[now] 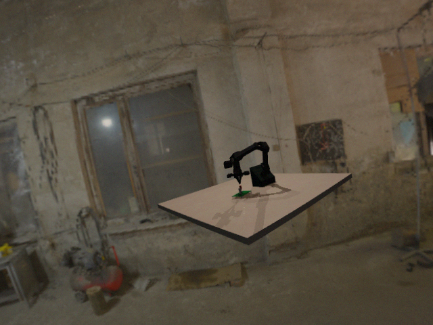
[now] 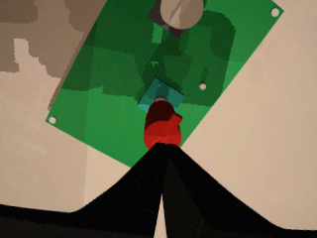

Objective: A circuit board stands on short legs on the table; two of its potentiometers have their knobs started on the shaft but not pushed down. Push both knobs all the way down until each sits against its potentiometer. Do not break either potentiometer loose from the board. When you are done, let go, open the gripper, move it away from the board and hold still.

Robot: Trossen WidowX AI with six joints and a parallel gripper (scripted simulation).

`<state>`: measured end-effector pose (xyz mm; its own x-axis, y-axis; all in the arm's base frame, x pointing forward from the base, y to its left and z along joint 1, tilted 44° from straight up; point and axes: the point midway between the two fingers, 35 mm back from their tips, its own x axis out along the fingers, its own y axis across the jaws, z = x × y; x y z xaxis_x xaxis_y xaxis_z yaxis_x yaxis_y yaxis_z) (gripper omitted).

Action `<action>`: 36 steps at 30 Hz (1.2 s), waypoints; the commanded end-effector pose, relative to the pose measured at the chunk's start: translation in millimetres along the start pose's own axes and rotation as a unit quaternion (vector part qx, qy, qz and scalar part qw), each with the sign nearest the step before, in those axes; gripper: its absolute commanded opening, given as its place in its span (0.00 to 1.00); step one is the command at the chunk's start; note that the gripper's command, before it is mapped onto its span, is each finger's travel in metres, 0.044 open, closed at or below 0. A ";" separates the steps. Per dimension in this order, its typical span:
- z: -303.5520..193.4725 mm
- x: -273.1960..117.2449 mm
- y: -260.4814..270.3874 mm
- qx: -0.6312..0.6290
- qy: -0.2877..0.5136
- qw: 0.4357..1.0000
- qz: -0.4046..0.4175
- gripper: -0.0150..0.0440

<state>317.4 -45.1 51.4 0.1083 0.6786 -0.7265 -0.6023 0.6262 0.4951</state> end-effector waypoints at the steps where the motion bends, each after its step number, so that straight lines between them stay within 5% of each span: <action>1: -0.3 5.6 0.3 0.003 -0.002 1.000 0.001 0.25; 36: -0.3 13.8 0.5 0.003 -0.002 1.000 0.001 0.25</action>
<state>318.0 -35.5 41.3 0.1075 0.6797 -0.7255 -0.6009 0.6258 0.4972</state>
